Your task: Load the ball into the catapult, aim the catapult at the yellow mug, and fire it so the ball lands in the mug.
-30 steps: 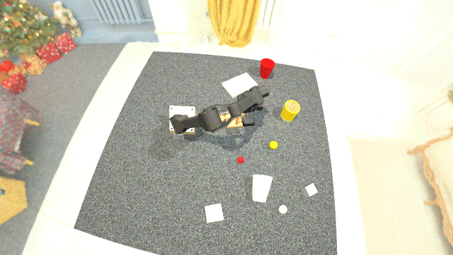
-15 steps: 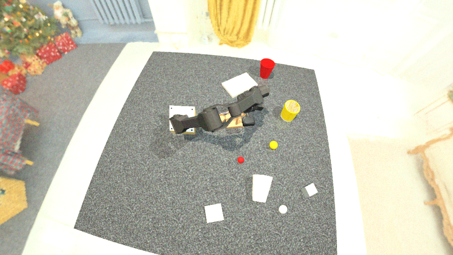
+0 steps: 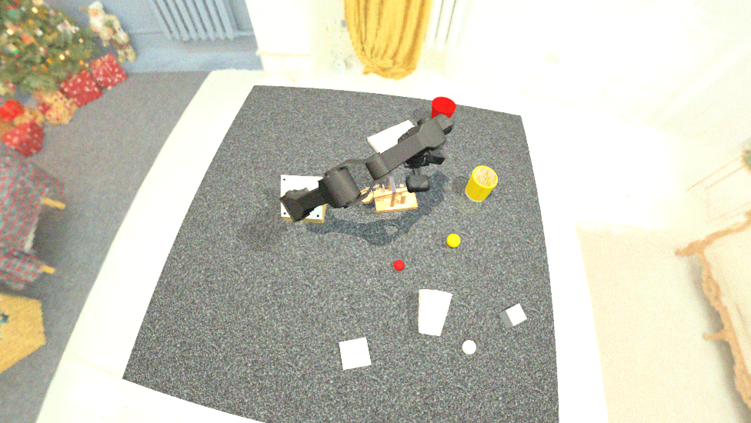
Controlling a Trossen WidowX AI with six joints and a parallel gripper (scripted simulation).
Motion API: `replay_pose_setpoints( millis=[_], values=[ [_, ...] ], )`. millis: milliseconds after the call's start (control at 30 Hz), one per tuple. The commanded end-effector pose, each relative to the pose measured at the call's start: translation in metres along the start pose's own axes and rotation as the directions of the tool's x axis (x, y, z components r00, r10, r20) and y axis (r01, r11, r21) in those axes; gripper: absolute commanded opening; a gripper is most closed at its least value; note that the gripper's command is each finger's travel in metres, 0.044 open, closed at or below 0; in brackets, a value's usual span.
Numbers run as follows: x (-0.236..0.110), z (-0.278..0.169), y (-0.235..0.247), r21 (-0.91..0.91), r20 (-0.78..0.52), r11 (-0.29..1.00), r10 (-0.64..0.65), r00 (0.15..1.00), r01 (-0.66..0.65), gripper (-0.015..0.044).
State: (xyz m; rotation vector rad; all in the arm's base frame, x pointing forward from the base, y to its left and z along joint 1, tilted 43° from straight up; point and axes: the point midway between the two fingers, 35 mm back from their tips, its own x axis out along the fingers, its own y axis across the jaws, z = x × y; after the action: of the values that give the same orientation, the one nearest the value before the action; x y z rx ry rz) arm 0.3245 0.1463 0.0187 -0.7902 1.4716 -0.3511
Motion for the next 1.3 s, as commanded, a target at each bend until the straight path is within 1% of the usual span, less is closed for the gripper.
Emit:
replay_pose_setpoints(
  millis=[0,67,133,233,300,400,433,667,1267],
  values=[
    [0.008,-0.001,-0.001,-0.004,-0.020,1.000,-0.007,1.000,0.007,0.0440],
    [0.007,-0.002,-0.001,-0.004,-0.021,1.000,-0.007,1.000,0.007,0.0440],
    [-0.004,-0.006,-0.002,-0.004,-0.025,1.000,-0.009,1.000,0.009,0.0440],
    [-0.006,-0.006,-0.003,-0.004,-0.025,1.000,-0.009,1.000,0.009,0.0440],
    [0.002,-0.006,-0.002,-0.004,-0.025,1.000,-0.009,1.000,0.009,0.0440],
    [0.034,-0.007,-0.003,-0.004,-0.025,1.000,-0.010,1.000,0.010,0.0440],
    [0.039,-0.007,-0.003,-0.004,-0.025,1.000,-0.010,1.000,0.010,0.0440],
    [0.043,-0.007,-0.003,-0.004,-0.025,1.000,-0.010,1.000,0.010,0.0440],
    [0.073,-0.007,-0.003,-0.003,-0.024,1.000,-0.011,1.000,0.011,0.0440]
  ],
)
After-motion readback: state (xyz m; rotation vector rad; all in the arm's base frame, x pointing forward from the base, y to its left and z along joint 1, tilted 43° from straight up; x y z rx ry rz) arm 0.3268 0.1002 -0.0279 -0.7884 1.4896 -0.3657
